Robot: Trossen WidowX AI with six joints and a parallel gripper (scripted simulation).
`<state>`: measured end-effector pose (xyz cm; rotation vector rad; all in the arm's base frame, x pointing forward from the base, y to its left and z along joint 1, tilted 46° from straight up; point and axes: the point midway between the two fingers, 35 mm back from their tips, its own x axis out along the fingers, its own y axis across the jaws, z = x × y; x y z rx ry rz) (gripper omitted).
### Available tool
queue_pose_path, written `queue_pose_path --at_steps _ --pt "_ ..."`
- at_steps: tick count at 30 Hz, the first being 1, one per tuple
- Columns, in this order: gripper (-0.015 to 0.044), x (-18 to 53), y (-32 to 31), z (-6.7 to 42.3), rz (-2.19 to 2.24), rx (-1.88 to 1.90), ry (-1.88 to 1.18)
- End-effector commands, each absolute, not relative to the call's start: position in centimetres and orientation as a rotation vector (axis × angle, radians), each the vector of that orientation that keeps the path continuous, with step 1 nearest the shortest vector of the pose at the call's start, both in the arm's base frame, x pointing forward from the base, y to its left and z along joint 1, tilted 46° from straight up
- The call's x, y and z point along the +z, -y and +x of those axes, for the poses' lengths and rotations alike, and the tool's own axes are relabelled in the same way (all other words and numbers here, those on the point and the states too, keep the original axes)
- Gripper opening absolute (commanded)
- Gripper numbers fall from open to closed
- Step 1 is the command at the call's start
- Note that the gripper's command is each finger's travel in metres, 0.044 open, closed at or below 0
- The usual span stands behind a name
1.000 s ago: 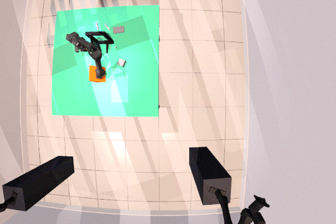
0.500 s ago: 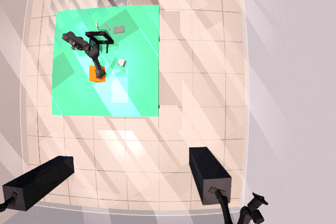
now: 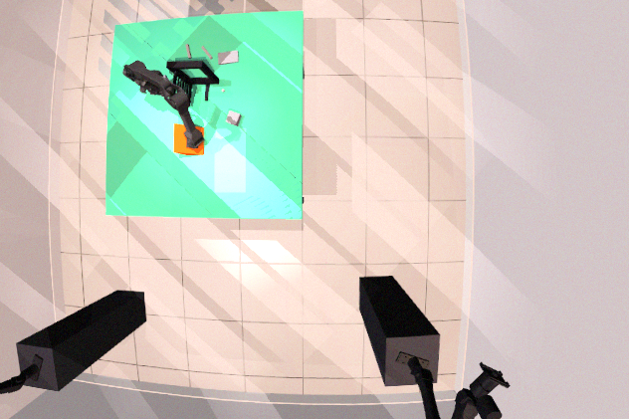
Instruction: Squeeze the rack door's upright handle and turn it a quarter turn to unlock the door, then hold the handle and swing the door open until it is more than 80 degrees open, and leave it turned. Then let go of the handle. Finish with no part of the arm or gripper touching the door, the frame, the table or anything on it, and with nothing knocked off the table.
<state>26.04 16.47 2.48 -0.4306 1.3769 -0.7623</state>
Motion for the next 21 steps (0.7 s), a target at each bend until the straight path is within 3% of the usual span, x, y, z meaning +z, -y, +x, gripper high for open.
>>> queue_pose_path --at_steps 1,3,13,21 --pt "0.0017 2.45 -16.48 26.07 -0.417 -0.772 -1.373" --pt "0.0017 2.45 -16.48 26.07 -0.417 -0.772 -1.373" --pt "0.0279 2.45 -16.48 26.07 -0.417 -0.772 -1.373" --pt "0.0288 3.30 -17.33 26.10 -0.415 -0.746 -1.366"
